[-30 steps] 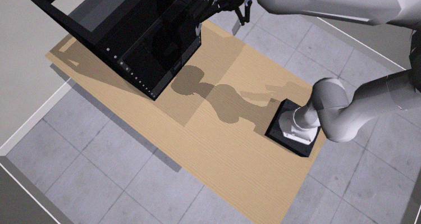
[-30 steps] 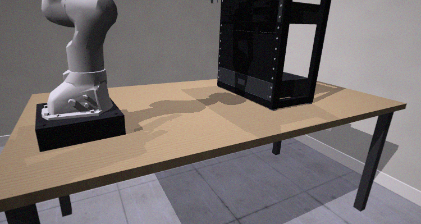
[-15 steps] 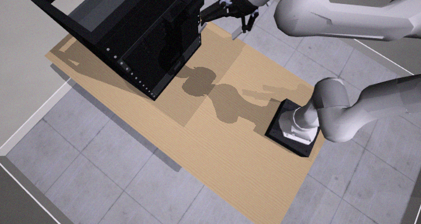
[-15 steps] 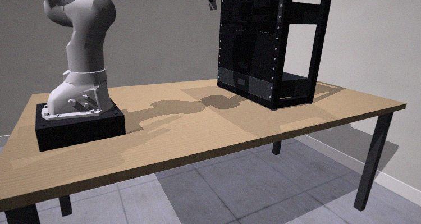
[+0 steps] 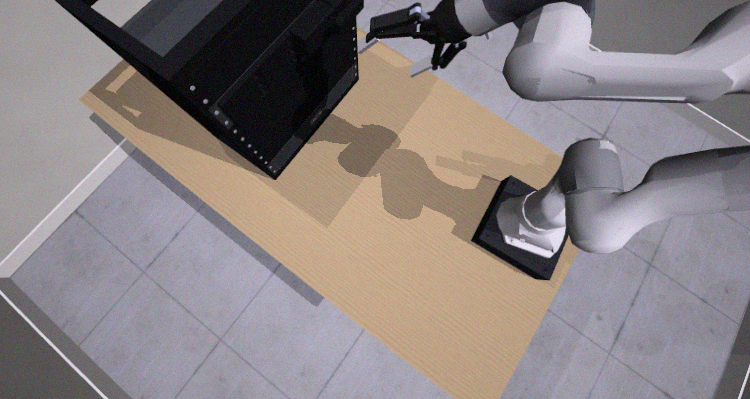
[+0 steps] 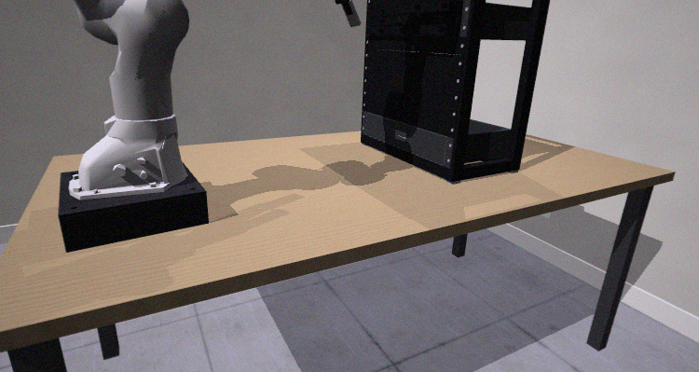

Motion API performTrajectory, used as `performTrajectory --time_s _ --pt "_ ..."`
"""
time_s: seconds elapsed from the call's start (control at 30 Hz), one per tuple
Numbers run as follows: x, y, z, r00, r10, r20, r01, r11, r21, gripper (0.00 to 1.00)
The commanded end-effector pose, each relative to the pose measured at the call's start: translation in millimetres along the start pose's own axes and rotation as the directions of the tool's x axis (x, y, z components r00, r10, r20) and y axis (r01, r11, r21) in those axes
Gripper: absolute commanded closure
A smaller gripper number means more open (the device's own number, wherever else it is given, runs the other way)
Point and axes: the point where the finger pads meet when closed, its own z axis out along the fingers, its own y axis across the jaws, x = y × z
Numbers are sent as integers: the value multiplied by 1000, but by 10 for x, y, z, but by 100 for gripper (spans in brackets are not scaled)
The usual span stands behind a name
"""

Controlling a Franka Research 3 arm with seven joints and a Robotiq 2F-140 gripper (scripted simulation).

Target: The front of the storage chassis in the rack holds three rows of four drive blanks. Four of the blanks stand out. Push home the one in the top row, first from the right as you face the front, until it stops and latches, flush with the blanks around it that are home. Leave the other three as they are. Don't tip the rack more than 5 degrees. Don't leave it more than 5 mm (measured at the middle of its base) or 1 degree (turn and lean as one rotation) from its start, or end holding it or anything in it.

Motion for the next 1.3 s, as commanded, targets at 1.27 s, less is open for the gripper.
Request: performTrajectory --time_s 1.27 --pt "178 44 56 926 326 -187 -171 808 564 0"
